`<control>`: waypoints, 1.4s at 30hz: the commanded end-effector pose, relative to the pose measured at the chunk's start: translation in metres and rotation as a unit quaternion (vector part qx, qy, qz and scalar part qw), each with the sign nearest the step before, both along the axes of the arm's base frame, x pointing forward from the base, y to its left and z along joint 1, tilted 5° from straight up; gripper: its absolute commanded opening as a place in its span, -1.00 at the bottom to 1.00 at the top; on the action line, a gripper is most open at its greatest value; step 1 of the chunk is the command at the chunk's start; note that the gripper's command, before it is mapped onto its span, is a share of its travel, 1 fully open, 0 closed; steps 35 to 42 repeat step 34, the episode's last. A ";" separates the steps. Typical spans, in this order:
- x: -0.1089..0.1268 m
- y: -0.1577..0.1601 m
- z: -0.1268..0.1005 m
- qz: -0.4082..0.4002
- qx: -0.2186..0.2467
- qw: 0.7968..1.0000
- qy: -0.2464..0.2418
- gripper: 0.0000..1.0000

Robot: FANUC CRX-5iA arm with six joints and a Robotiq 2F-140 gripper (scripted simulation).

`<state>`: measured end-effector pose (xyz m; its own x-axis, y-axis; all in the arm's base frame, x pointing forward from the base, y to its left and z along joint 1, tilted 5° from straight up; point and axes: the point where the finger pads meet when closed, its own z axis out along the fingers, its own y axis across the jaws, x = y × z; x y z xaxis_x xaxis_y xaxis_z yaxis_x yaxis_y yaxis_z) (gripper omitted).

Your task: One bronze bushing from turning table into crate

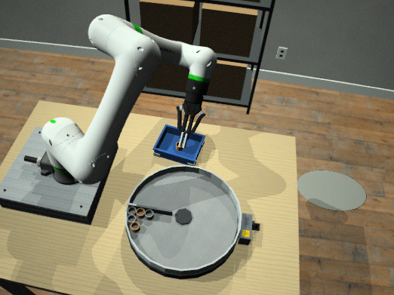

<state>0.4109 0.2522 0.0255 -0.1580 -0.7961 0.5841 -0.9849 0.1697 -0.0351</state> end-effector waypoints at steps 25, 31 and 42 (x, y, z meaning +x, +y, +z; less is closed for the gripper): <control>-0.003 -0.005 0.071 0.000 0.000 1.000 0.000 -0.86; -0.003 -0.005 0.071 0.000 0.000 1.000 0.000 -0.86; -0.003 -0.005 0.071 0.000 0.000 1.000 0.000 -0.86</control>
